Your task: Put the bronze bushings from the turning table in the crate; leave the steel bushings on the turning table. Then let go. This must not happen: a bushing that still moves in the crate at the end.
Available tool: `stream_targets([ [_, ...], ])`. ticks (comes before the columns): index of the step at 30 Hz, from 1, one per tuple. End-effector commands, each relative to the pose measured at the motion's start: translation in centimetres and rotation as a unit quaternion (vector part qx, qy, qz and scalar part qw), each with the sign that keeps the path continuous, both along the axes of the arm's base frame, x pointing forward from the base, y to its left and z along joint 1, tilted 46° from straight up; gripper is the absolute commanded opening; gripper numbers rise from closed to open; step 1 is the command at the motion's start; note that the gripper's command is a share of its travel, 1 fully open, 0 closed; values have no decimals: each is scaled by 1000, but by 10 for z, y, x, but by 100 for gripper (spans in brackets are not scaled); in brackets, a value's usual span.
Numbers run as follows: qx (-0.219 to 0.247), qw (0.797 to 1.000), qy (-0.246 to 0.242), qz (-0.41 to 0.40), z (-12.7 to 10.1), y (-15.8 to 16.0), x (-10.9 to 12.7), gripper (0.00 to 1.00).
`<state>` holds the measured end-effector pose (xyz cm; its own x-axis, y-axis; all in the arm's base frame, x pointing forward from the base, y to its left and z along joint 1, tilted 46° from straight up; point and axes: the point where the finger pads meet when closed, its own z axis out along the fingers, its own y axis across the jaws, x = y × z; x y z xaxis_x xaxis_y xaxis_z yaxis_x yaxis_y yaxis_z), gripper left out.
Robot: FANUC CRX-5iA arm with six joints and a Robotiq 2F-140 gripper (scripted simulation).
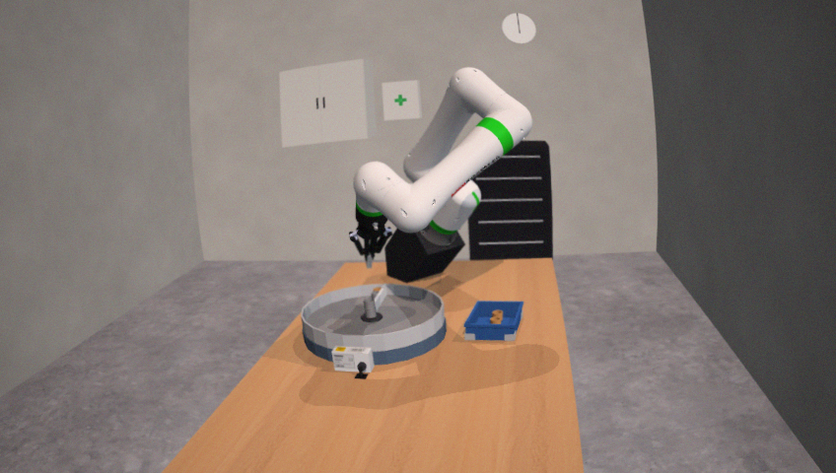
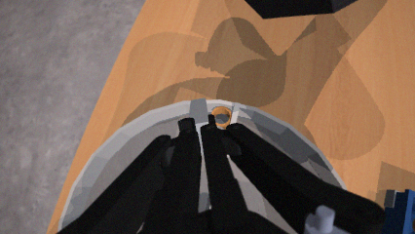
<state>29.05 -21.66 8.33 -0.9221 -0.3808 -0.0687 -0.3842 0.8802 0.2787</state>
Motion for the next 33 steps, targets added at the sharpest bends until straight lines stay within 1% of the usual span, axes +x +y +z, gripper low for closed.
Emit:
stream_targets([
  [1,0,1000,0,0,0,0,0,0],
  [33,0,1000,0,0,2,-1,2,0],
])
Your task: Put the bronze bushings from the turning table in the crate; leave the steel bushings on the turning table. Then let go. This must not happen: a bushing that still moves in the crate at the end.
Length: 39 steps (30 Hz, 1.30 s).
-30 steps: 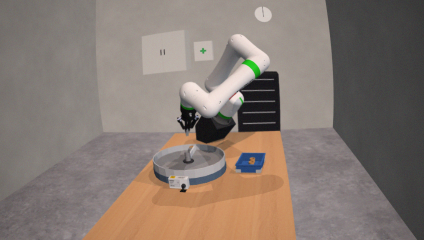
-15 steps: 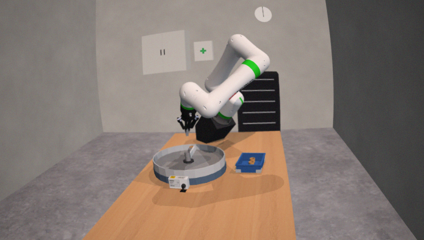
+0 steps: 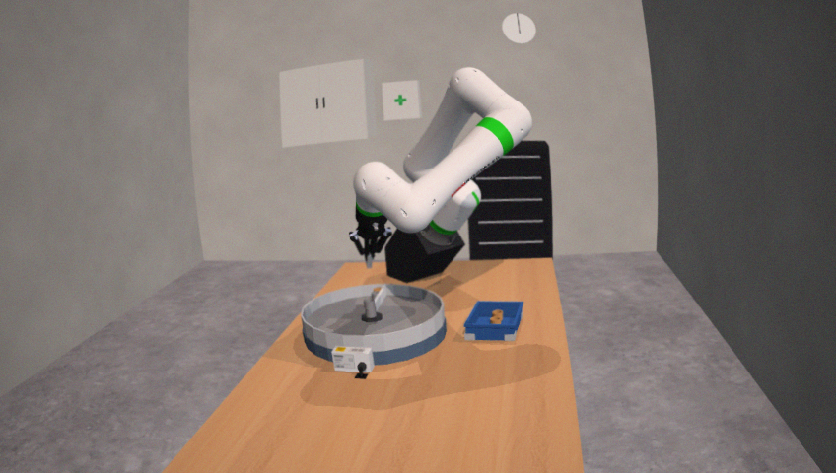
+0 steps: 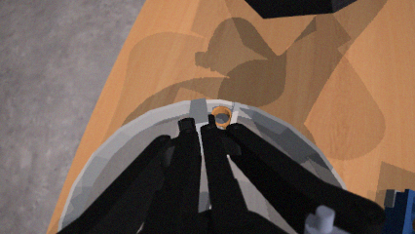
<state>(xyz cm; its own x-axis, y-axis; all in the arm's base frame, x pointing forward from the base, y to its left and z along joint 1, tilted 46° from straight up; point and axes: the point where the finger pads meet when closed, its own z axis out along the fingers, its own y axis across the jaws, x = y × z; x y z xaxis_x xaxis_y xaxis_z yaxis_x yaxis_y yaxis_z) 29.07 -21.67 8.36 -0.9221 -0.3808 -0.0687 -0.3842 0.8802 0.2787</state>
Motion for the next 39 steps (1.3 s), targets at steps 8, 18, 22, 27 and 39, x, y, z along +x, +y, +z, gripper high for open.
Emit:
stream_targets([
  [8,0,1000,0,0,40,-10,58,0],
  [18,0,1000,0,0,83,-21,121,0],
  [22,0,1000,0,0,88,-23,128,0],
  [27,0,1000,0,0,88,-23,129,0],
  [39,0,1000,0,0,88,-23,129,0],
])
